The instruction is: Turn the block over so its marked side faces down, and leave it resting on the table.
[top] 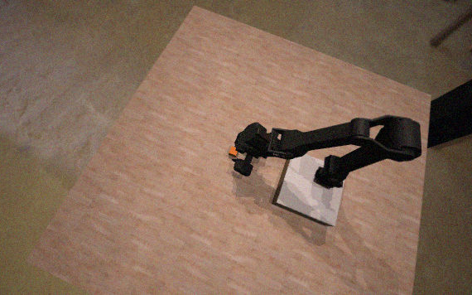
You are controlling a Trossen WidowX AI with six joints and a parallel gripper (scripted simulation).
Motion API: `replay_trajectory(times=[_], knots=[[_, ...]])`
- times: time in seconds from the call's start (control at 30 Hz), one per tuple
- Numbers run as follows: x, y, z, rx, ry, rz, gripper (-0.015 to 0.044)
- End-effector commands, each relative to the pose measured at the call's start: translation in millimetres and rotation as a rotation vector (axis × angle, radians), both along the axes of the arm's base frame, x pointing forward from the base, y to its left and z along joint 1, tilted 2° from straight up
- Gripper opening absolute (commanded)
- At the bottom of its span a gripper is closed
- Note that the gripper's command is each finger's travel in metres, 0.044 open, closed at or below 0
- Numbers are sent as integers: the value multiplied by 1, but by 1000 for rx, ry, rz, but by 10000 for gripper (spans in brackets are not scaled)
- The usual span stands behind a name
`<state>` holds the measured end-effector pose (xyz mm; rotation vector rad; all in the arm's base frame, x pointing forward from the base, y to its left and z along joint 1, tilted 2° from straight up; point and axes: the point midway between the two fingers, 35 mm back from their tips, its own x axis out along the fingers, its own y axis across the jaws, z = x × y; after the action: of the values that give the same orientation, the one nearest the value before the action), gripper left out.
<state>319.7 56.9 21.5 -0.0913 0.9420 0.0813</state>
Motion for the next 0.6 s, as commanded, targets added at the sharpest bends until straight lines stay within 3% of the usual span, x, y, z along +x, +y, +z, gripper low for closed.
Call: replay_trajectory(times=[0.0, 0.17, 0.57], knots=[[-11, -1, 22, 6, 46, -5, 440], [-9, 0, 23, 3, 67, -6, 440], [24, 5, 39, -42, 467, -19, 440]])
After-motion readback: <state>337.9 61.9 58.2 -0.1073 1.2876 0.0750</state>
